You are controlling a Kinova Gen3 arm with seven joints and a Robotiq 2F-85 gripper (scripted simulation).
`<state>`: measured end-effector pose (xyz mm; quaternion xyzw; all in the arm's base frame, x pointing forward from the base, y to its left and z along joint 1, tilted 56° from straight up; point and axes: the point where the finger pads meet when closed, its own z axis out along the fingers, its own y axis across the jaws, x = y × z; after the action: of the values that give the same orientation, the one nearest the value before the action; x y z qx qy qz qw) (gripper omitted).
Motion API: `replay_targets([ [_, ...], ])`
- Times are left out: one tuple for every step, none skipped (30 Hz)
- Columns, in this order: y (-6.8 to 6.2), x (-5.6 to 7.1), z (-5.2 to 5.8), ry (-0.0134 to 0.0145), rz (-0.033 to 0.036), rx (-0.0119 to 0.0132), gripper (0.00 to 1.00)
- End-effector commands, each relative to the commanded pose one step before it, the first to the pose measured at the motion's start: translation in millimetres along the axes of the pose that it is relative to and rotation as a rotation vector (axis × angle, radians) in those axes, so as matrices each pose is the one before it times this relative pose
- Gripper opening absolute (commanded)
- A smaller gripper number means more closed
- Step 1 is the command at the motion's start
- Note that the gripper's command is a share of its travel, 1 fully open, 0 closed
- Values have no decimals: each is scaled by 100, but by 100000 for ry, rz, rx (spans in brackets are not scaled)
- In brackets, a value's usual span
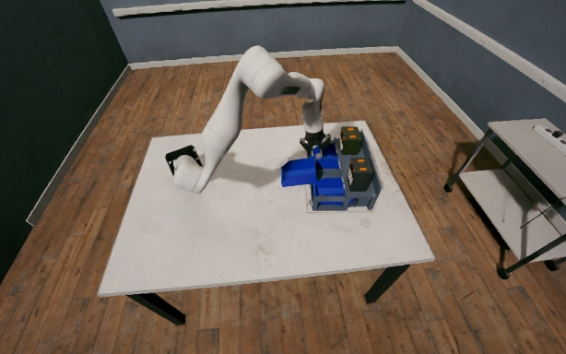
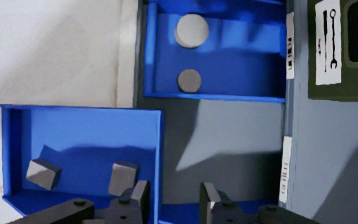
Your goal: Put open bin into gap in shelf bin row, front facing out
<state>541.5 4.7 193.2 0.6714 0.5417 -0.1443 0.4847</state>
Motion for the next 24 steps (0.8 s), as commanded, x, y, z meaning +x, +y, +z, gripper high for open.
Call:
replay_targets([
  [44,55,-96,165,-6,-160,39],
  [0,0,0,0,0,0,39],
  [0,0,0,0,0,0,39],
  [0,0,0,0,0,0,39],
  [0,0,0,0,0,0,39],
  [0,0,0,0,0,0,39],
  [-20,0,126,-2,0,1,39],
  [-20,0,124,1,0,0,39],
  [-20,0,124,1,0,0,39],
  [-20,0,124,1,0,0,39],
  [-20,0,124,1,0,0,39],
  [0,0,0,0,0,0,39],
  [0,0,0,0,0,0,39],
  [0,0,0,0,0,0,39],
  [0,0,0,0,0,0,39],
  [0,0,0,0,0,0,39],
  [0,0,0,0,0,0,39],
  [0,0,0,0,0,0,39],
  [0,0,0,0,0,0,39],
  [0,0,0,0,0,0,39],
  [0,0,0,0,0,0,39],
  [0,0,0,0,0,0,39],
  [0,0,0,0,0,0,39],
  [-10,0,61,2,1,-1,39],
])
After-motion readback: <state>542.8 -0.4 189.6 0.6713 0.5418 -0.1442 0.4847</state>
